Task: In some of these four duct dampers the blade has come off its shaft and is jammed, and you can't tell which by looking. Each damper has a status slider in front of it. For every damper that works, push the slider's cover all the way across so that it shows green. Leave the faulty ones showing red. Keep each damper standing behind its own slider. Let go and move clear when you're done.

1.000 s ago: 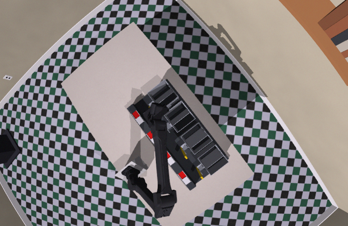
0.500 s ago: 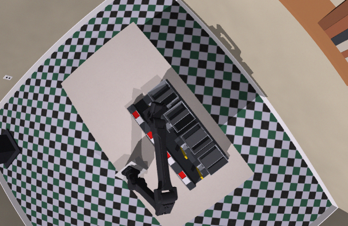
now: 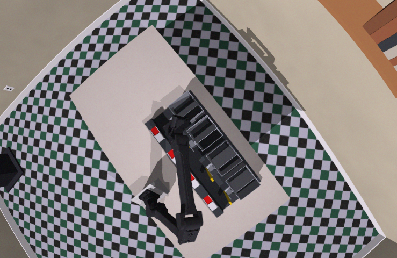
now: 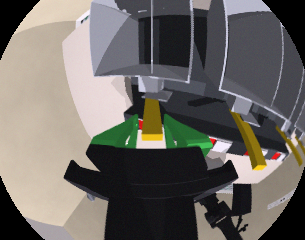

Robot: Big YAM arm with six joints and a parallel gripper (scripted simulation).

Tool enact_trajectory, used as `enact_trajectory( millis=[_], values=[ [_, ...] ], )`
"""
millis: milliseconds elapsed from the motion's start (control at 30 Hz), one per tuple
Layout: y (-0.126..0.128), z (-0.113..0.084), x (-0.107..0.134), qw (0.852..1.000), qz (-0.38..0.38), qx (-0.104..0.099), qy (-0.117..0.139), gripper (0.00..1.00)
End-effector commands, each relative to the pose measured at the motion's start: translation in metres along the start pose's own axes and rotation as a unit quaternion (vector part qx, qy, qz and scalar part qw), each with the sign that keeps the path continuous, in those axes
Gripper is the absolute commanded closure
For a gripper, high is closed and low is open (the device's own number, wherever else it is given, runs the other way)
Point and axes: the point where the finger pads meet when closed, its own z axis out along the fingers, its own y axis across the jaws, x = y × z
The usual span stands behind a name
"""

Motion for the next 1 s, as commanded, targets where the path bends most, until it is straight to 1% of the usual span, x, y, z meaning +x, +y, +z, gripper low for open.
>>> enact_trajectory(
  millis=[0, 67, 200, 967],
  values=[
    [-0.0006, 0.0095, -0.0017, 1.0, -0.003, 0.001, -0.001, 0.64],
    [-0.001, 0.0104, -0.0008, 1.0, -0.003, 0.001, 0.0, 0.64],
    [0.0015, 0.0051, -0.0056, 1.0, -0.001, -0.003, -0.006, 0.64],
    [0.0017, 0.0049, -0.0058, 1.0, -0.001, -0.003, -0.006, 0.64]
  ],
)
